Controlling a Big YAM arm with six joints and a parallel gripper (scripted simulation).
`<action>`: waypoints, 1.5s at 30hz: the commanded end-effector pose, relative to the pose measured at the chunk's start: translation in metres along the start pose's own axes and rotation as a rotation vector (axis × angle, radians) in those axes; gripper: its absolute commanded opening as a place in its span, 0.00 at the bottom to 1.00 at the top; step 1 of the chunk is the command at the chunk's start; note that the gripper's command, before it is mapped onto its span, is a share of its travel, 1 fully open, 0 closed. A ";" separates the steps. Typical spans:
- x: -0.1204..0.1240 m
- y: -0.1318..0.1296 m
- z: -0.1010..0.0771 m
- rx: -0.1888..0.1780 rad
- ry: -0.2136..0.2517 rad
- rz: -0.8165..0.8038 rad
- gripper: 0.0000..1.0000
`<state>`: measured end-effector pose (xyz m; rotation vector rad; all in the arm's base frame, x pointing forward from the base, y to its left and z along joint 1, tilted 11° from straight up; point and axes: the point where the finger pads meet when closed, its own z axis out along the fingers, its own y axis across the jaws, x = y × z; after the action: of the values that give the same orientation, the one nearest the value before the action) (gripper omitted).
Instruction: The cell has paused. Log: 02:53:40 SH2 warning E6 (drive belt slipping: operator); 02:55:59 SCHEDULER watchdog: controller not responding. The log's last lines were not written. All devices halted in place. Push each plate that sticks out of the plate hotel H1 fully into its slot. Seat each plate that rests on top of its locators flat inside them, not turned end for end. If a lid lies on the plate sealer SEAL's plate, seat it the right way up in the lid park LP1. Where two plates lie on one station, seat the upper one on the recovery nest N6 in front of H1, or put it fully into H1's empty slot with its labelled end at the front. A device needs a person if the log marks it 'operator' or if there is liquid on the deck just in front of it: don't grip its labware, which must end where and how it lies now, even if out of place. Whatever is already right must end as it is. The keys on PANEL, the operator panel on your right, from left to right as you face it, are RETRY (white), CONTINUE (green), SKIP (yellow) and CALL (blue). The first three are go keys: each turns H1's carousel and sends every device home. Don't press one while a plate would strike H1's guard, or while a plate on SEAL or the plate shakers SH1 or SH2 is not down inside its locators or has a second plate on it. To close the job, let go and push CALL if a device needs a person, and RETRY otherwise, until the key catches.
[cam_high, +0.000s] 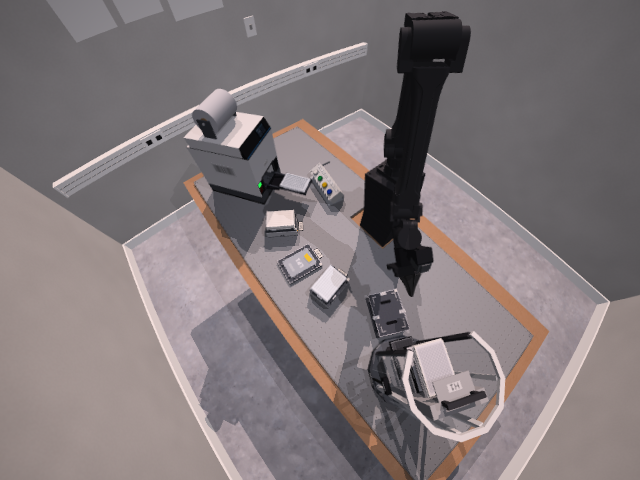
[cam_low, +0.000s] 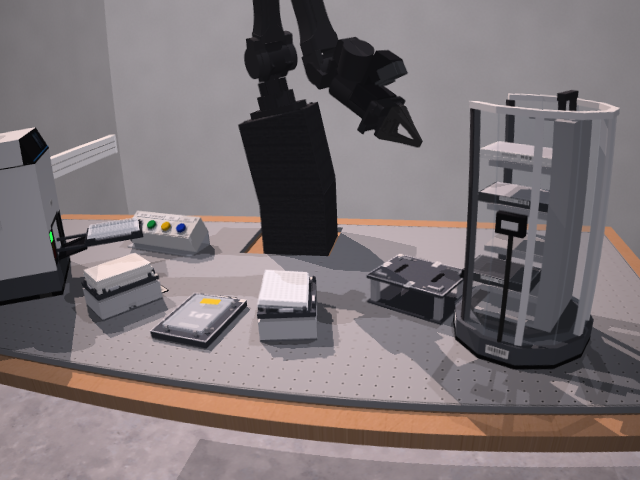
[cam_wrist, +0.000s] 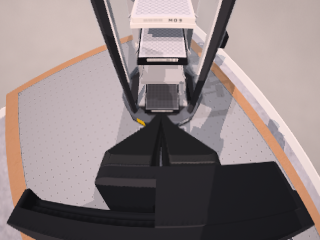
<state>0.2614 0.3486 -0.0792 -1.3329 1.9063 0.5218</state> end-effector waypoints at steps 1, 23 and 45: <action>-0.024 -0.010 -0.001 0.018 -0.056 -0.015 0.00; -0.024 -0.010 -0.001 0.018 -0.056 -0.015 0.00; 0.005 -0.011 0.019 0.019 -0.045 -0.014 0.00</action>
<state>0.2673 0.3525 -0.0795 -1.3177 1.8712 0.5289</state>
